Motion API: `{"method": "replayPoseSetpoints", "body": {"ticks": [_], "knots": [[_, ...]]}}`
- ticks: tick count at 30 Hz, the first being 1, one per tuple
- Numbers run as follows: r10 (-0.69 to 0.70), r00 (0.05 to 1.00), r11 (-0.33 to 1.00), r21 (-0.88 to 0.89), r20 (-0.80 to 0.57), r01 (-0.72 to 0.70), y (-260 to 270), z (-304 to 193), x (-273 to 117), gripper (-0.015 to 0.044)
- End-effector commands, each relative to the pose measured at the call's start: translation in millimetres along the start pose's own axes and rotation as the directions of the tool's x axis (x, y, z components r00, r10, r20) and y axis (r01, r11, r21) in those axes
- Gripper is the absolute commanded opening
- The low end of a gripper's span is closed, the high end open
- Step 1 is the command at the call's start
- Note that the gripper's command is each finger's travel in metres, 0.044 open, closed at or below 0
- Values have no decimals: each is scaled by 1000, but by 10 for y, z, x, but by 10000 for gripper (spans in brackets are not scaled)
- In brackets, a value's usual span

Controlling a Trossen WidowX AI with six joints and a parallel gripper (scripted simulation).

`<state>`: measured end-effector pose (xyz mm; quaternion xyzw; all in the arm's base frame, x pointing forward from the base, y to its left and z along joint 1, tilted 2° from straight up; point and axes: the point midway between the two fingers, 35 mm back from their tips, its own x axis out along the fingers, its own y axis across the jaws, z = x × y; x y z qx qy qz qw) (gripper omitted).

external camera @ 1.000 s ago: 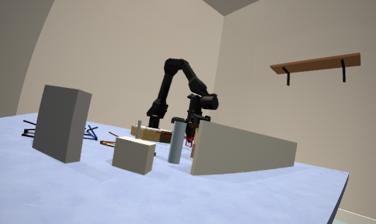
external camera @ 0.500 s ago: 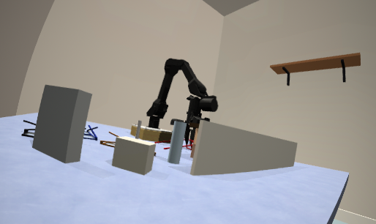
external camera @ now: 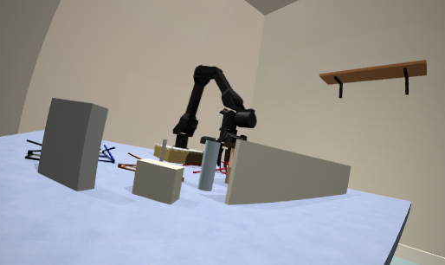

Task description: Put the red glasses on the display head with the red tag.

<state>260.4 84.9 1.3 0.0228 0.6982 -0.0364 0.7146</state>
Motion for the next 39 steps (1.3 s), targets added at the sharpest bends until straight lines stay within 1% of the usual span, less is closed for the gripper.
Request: {"method": "replayPoseSetpoints", "body": {"ticks": [1,10,16,19,22,23,32,34,35,39], "knots": [[-1,1000,1000,-4,1,1,-28,-2,-31,108],[-4,1000,1000,-5,-2,4,-78,-6,-96,108],[-3,1000,1000,-5,-2,3,33,-5,-532,108],[-3,1000,1000,-5,-2,3,38,-7,-553,108],[3,1000,1000,-11,6,-3,43,16,-502,186],[3,1000,1000,-11,6,-3,43,16,-502,200],[-3,1000,1000,6,-2,3,-31,-3,-545,200],[-3,1000,1000,6,-2,3,-31,-3,-545,148],[-3,1000,1000,6,-2,3,-31,-3,-545,140],[-3,1000,1000,6,-2,3,-31,-3,-545,140]]}}
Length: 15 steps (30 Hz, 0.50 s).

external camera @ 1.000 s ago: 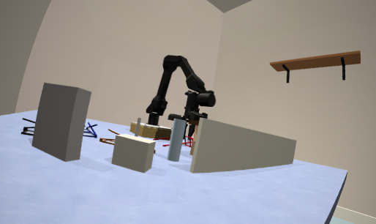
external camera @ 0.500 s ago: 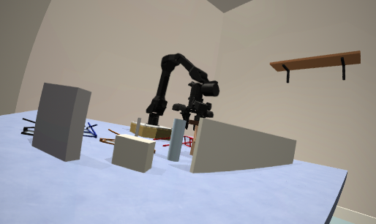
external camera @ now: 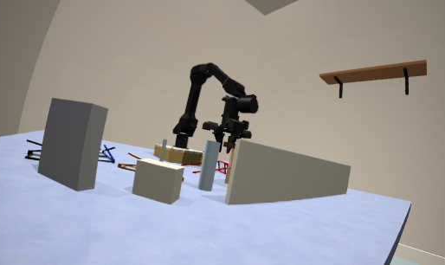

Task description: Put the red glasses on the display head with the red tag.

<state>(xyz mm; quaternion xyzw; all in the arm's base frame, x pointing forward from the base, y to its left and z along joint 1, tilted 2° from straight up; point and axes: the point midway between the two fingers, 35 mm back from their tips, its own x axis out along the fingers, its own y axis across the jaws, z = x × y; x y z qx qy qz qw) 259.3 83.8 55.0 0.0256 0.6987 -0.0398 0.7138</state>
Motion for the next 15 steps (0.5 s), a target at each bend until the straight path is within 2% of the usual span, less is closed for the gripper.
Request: {"method": "replayPoseSetpoints", "body": {"ticks": [1,15], "knots": [[-2,1000,1000,-3,0,2,-9,-5,-8,140],[-2,1000,1000,-3,0,2,-3,7,182,140]]}}
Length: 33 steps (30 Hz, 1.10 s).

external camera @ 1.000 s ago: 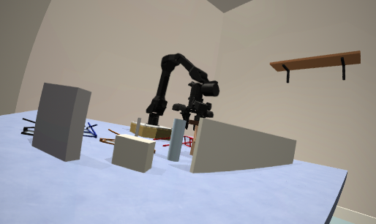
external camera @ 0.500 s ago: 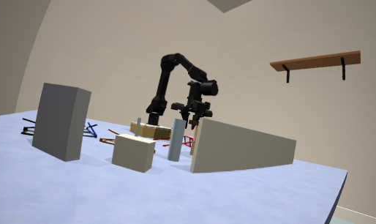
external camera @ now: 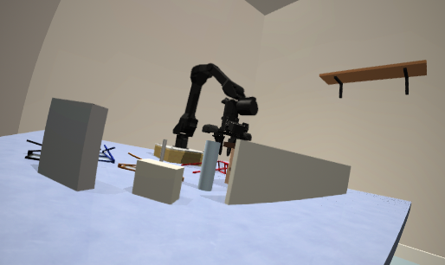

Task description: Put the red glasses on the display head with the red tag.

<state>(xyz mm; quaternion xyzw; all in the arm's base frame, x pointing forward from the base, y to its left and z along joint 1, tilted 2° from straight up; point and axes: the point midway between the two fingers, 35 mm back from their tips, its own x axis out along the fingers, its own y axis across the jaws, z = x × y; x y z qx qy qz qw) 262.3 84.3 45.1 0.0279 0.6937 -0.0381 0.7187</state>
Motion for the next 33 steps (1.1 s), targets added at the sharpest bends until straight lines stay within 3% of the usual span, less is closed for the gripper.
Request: {"method": "replayPoseSetpoints", "body": {"ticks": [1,31,33], "knots": [[-9,1000,1000,-4,-14,9,-12,-21,99,140],[-9,1000,1000,-4,-14,9,-26,-42,495,140],[-3,1000,1000,0,-6,3,-15,-26,463,107]]}}
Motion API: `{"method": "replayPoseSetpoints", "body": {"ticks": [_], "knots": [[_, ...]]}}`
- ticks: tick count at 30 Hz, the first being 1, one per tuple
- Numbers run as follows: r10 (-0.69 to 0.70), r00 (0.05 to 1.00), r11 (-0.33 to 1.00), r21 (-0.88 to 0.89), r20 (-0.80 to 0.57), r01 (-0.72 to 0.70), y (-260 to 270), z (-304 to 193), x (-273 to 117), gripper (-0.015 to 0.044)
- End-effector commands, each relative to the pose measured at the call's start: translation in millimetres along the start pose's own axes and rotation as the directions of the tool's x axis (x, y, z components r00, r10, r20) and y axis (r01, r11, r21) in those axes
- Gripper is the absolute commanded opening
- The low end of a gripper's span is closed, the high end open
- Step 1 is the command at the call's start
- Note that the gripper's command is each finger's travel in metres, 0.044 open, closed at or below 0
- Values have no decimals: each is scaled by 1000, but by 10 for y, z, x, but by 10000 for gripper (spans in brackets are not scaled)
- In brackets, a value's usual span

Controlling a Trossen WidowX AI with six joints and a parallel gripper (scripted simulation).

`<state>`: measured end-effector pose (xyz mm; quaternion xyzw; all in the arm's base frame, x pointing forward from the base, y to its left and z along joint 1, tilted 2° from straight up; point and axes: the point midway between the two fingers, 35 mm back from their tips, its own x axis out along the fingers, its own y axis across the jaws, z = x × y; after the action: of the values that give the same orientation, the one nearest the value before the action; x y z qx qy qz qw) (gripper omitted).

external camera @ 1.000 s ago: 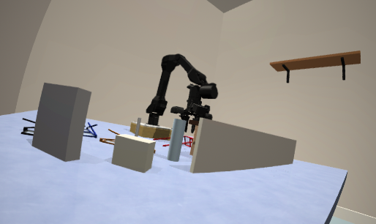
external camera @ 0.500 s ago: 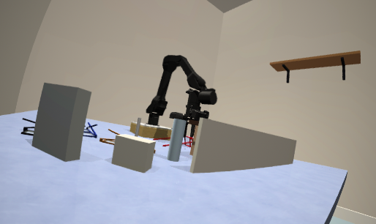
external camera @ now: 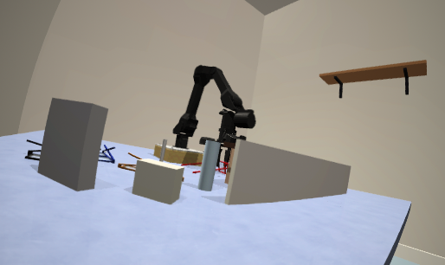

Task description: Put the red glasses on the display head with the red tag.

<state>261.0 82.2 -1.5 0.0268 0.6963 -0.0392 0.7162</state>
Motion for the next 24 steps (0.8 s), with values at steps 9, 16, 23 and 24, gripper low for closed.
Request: {"method": "replayPoseSetpoints", "body": {"ticks": [9,16,23,24], "knots": [[0,1000,1000,0,1,0,1,2,-3,47],[0,1000,1000,0,1,0,1,2,-3,0],[0,1000,1000,0,0,0,9,19,-101,0],[0,1000,1000,-1,0,0,13,25,-149,0]]}}
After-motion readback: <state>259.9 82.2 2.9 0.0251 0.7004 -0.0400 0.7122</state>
